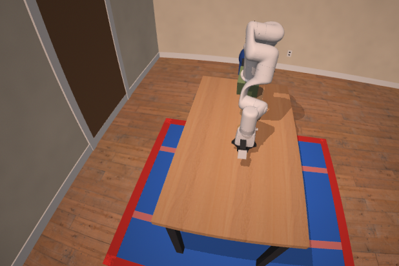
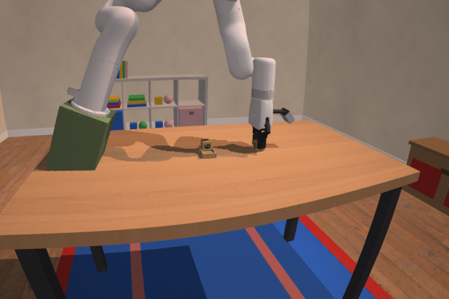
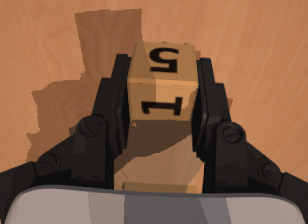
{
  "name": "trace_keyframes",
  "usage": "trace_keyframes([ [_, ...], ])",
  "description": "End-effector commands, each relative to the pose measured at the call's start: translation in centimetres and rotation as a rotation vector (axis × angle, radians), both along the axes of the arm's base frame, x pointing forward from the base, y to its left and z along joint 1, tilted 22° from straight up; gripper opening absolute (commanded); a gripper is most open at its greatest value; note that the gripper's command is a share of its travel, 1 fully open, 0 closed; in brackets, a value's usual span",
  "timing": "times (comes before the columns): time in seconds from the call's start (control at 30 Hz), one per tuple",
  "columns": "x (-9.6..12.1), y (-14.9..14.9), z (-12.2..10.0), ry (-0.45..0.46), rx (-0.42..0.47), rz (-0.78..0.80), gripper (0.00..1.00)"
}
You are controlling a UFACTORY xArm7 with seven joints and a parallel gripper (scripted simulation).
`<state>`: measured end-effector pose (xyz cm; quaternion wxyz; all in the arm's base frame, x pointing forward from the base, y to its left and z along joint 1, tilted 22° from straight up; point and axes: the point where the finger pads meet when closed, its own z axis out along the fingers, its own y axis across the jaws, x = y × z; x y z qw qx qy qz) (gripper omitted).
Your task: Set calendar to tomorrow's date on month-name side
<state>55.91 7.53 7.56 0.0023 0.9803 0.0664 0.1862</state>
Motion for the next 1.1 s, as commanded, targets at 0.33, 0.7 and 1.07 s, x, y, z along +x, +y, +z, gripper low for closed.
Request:
trace_keyframes([
  [0.33, 0.1, 0.0, 0.2, -0.004, 0.001, 0.0, 0.49],
  [0.7, 0.1, 0.0, 0.2, -0.004, 0.001, 0.0, 0.49],
  [1.07, -1.1, -0.1, 3.3, -0.004, 0.001, 0.0, 0.49],
])
